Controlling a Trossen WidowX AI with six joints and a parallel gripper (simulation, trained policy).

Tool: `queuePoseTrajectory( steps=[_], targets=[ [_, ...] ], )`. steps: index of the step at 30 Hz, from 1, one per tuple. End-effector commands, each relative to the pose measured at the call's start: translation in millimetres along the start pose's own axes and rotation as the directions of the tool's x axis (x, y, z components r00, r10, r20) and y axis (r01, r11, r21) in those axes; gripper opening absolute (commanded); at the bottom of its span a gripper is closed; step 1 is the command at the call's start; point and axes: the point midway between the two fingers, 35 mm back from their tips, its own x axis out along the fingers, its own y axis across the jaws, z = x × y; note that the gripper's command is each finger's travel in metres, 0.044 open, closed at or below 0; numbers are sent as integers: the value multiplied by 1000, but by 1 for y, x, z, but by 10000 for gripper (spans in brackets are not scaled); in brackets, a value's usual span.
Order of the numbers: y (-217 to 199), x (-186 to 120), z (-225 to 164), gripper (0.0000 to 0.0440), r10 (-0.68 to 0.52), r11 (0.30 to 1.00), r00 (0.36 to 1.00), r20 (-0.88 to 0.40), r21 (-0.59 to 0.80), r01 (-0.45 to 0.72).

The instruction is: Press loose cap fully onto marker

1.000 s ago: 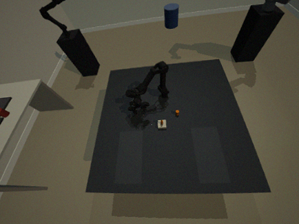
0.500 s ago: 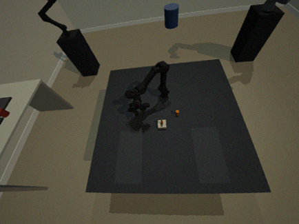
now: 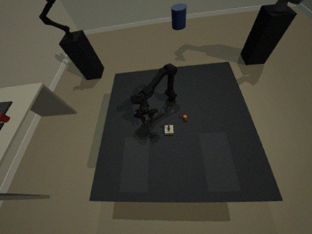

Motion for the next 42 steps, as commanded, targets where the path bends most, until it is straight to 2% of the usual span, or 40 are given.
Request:
queuePoseTrajectory(
  steps=[1, 20, 42],
  targets=[
    [7, 3, 4, 258, -6, 1000, 1000, -21, 4, 6],
    [50, 18, 10, 288, -11, 1000, 988, -157, -1, 11],
    [96, 36, -7, 313, -19, 999, 942, -334, -31, 9]
  ],
)
